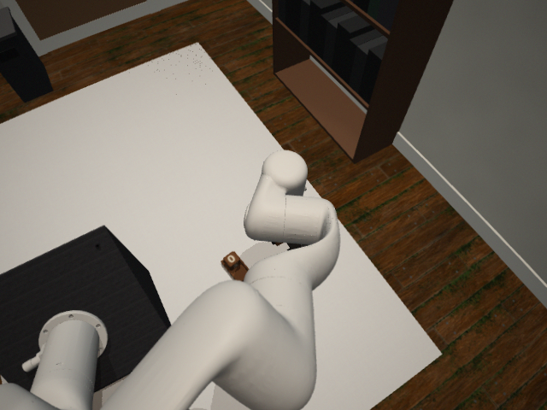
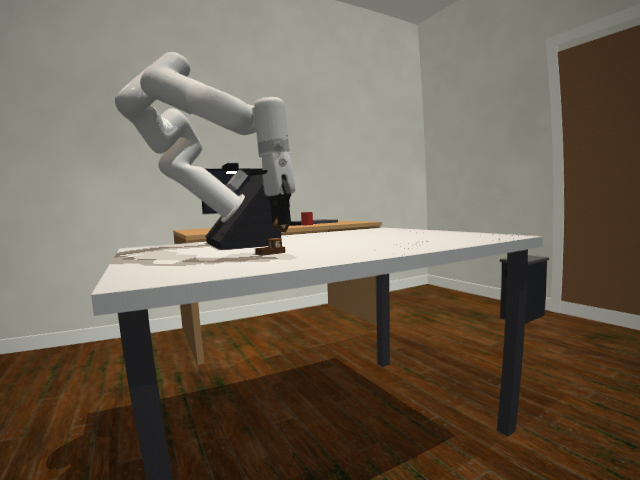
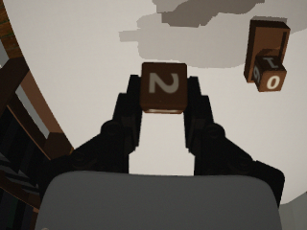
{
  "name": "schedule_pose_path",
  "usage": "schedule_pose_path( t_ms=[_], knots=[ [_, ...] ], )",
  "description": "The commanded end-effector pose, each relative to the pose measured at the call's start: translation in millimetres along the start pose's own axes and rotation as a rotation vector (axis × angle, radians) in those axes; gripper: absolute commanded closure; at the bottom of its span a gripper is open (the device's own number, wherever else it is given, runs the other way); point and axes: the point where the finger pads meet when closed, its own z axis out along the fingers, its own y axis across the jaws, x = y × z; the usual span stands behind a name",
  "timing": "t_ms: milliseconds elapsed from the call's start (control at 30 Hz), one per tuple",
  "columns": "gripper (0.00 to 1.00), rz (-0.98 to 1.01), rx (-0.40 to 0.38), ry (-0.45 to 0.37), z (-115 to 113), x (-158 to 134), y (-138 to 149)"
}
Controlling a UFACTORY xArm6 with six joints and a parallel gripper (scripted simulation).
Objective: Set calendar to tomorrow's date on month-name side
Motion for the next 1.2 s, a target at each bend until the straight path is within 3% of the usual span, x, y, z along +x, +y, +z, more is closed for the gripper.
schedule_pose_path(
  t_ms=[0, 233, 533, 833, 1167],
  knots=[
    [0.73, -0.005, -0.001, -0.051, -0.3, -0.3, -0.1],
    [0.73, -0.005, 0.000, -0.253, -0.2, 1.8, -0.2],
    [0.73, -0.005, 0.001, -0.292, -0.1, 5.2, -0.3],
    [0.73, -0.006, -0.001, -0.520, 0.8, 6.9, 0.0],
    [0.73, -0.003, 0.003, -0.540, 2.0, 10.8, -0.9]
  ],
)
